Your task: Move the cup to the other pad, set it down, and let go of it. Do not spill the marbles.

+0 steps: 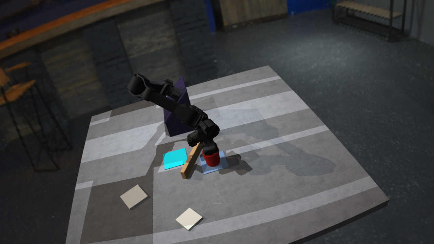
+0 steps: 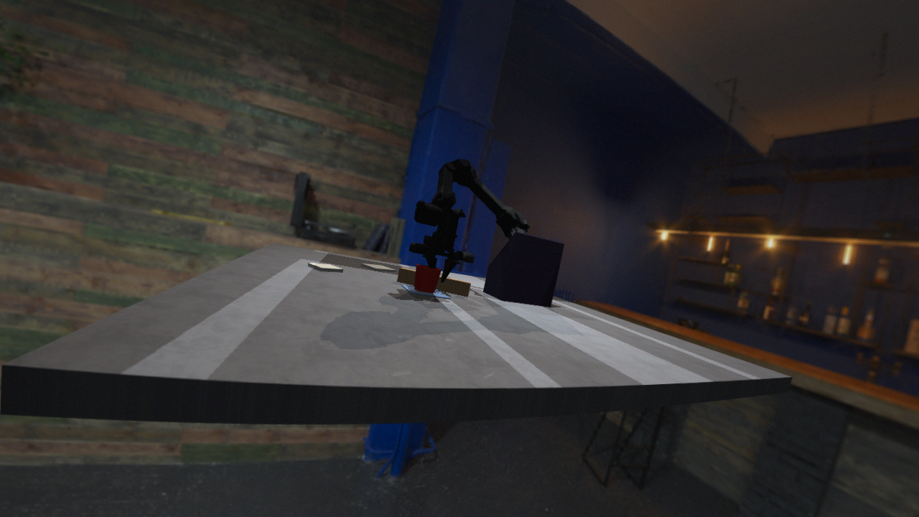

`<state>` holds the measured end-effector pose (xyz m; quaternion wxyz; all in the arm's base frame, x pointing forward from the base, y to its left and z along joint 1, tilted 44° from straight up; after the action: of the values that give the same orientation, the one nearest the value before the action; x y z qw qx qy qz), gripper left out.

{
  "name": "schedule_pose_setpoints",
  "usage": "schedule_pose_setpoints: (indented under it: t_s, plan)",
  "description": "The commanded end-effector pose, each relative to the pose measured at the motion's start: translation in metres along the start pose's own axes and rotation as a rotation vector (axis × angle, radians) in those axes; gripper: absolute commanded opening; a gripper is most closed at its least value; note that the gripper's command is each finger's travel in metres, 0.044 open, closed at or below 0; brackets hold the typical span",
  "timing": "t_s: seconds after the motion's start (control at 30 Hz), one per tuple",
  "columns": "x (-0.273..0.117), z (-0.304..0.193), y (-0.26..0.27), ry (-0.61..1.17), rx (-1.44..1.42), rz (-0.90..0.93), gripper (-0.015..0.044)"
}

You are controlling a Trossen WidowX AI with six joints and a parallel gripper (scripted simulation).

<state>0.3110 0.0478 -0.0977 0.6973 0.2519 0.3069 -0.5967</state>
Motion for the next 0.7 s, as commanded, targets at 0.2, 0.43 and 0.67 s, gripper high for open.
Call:
schedule_pose_setpoints:
  t_s: [0.2, 0.43, 0.67]
  plan:
    - [0.0000, 0.0000, 0.0000, 0.000, 0.000, 0.000, 0.0062]
    - [0.0000, 0.0000, 0.0000, 0.000, 0.000, 0.000, 0.0015]
    - [-0.0040, -0.0002, 0.0004, 0.000, -0.001, 0.000, 0.0000]
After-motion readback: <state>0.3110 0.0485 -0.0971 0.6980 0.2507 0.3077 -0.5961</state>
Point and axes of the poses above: the point midway between the two fingers, 35 mm back from their tips, its own x axis out along the fingers, its own y axis across the jaws, z = x × y, the point moved 6 cm from there along -x, back along the fingers, and after that the axes turned 2 degrees about -x, right-handed, at the moved point
